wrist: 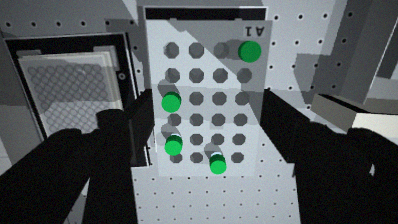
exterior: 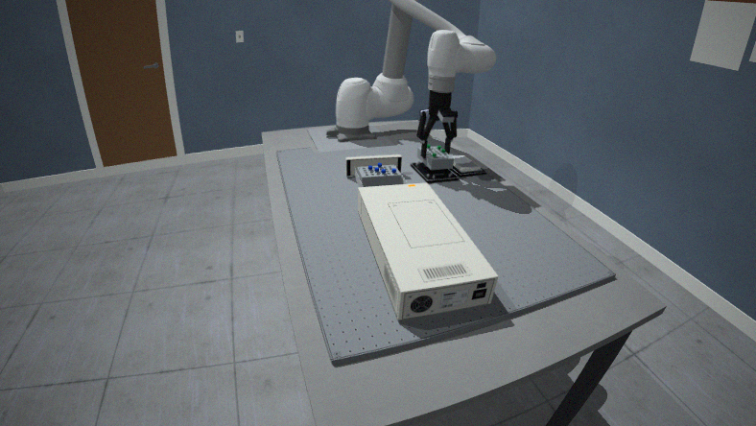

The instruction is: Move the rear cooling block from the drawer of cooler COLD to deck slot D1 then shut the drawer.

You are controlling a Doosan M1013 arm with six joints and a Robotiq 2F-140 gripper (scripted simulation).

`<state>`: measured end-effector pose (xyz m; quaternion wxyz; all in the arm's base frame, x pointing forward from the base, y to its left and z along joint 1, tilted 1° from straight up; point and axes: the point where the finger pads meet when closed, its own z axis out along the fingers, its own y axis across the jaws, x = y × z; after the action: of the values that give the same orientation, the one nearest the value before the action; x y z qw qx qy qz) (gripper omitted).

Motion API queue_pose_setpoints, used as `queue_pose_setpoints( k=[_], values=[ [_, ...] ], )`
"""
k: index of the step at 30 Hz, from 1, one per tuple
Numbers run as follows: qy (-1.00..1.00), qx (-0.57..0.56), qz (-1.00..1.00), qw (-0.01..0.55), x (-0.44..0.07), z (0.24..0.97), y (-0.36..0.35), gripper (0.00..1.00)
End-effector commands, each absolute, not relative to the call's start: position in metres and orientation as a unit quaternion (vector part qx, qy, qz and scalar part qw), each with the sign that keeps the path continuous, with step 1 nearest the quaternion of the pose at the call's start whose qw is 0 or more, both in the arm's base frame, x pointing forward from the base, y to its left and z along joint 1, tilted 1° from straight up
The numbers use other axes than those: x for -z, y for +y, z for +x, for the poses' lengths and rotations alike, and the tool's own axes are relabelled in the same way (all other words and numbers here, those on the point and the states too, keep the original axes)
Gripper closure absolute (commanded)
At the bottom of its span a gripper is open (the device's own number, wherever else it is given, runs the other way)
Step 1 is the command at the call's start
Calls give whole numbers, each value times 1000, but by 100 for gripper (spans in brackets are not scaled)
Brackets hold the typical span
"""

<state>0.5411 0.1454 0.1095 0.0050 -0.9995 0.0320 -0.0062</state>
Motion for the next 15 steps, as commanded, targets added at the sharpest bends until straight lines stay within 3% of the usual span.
queue_pose_setpoints(
  k=[1,15],
  values=[
    [32,7,-999,5,-109,542,146,90],
    [32,7,-999,5,-106,542,146,90]
  ],
)
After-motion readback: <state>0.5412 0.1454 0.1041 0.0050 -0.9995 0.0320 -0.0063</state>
